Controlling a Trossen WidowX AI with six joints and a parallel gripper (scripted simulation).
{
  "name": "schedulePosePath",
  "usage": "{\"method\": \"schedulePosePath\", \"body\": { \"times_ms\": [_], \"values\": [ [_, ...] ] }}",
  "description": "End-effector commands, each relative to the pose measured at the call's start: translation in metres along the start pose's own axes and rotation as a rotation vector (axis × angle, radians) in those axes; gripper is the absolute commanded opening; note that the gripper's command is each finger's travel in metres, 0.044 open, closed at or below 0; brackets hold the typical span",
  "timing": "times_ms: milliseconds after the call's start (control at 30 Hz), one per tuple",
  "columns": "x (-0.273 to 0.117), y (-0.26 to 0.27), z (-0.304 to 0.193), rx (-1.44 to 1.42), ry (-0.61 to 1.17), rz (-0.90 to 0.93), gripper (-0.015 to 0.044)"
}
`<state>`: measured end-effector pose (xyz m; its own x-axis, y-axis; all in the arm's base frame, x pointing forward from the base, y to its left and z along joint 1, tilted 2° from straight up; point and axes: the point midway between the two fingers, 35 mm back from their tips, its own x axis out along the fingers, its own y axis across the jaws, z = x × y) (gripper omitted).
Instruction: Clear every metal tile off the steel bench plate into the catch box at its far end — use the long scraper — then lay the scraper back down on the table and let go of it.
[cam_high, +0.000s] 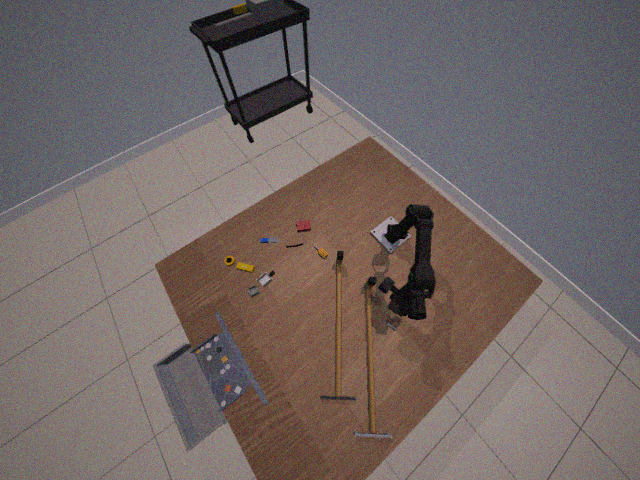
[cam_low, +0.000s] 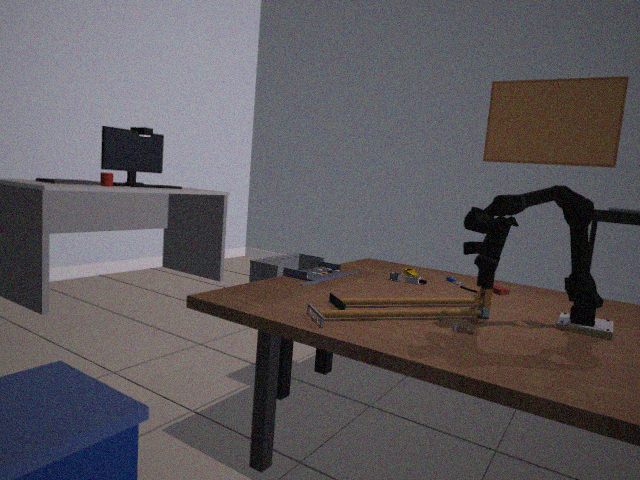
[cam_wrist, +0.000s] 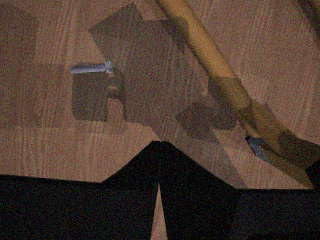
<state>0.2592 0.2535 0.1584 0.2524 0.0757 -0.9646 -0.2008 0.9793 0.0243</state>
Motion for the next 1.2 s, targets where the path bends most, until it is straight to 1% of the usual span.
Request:
{"method": "schedulePosePath", "body": {
  "times_ms": [0,433,567,1167],
  "values": [
    [-0.016,0.000,0.004,0.000,-0.004,0.003,0.0000],
    [-0.053,-0.002,0.008,0.000,-0.004,0.003,0.0000],
    [-0.052,-0.004,0.012,-0.021,0.002,0.001,0.0000],
    [-0.031,-0.029,0.057,-0.269,0.073,-0.011,0.0000]
  ]
}}
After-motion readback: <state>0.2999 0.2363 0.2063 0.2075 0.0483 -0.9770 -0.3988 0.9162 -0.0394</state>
